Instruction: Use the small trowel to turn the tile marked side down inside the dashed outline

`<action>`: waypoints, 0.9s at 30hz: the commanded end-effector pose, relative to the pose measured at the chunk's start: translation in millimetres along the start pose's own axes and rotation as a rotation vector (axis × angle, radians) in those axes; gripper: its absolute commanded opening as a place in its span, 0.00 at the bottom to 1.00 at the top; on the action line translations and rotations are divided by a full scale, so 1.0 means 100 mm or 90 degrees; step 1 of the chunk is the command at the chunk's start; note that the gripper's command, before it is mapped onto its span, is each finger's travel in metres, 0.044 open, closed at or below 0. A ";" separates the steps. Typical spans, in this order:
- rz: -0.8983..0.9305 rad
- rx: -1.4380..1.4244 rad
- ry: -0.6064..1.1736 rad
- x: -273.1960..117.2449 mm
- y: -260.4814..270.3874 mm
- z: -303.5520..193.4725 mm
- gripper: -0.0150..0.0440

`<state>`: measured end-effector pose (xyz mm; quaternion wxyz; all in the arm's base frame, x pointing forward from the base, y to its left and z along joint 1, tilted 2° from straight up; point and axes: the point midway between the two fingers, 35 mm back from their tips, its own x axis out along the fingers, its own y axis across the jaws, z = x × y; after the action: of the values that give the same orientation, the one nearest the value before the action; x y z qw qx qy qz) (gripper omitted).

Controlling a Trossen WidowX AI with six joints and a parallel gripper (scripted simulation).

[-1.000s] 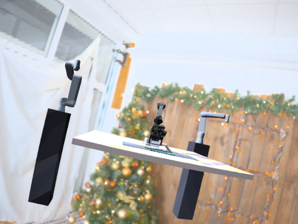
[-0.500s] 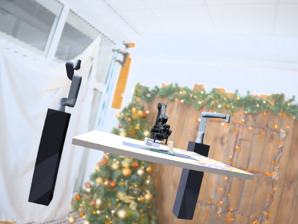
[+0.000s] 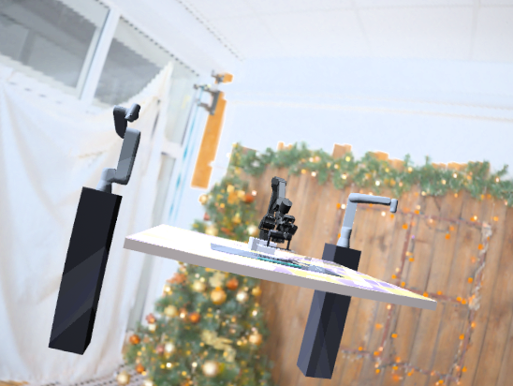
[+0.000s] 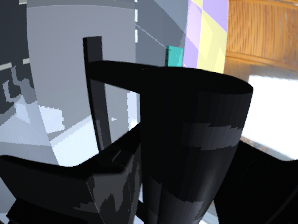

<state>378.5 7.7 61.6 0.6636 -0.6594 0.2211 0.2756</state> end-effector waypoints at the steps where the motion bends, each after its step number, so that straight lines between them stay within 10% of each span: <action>1: -0.015 -0.003 0.002 -0.05 -0.13 -0.13 0.25; 27: -0.016 -0.004 0.003 -0.21 -0.28 -0.54 0.25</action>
<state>382.3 -47.4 88.0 0.6644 -0.6602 0.2220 0.2708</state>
